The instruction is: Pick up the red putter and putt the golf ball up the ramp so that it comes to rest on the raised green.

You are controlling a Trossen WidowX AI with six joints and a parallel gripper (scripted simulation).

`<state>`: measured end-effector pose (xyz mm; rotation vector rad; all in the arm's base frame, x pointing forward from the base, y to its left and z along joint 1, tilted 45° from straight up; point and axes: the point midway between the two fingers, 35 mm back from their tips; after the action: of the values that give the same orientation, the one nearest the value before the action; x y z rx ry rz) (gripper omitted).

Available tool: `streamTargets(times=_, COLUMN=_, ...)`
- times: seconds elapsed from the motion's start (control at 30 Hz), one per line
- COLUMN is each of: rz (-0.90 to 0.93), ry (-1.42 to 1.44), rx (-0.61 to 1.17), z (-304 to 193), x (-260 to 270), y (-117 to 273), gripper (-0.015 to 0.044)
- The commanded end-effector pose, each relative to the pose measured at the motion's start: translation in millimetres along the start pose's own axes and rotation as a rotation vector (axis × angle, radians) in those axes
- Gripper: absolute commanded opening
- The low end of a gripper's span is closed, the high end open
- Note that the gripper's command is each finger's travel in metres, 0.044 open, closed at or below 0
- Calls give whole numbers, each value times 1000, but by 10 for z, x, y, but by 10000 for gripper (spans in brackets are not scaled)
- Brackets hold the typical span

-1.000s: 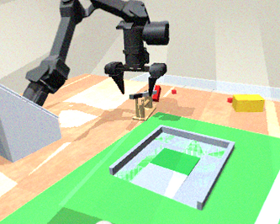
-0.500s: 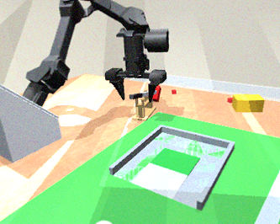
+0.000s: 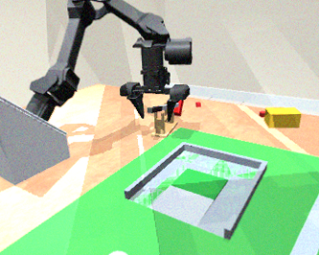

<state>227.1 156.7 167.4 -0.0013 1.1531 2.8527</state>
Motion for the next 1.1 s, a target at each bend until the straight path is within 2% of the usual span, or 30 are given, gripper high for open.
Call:
streamTargets(times=0.0, rz=0, ry=1, rx=0, z=3, x=0, y=4, gripper=282)
streamTargets(times=0.33, rz=0, ry=1, rx=0, z=3, x=0, y=4, gripper=20)
streamTargets(times=0.43, rz=0, ry=1, rx=0, z=3, x=0, y=4, gripper=0)
streamTargets(times=0.63, rz=0, ry=1, rx=4, z=-4, x=-17, y=81, gripper=0)
streamTargets(times=1.07, rz=2, ry=0, rx=14, z=-16, x=-44, y=717, gripper=0)
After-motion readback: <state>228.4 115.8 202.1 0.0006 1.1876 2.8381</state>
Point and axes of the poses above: the point midway between the two fingers, 35 mm back from their tips, its own y axis back along the fingers, its own x axis across the jaws, z = x × y, and after that the axes turned 15 degrees about -y, right-handed
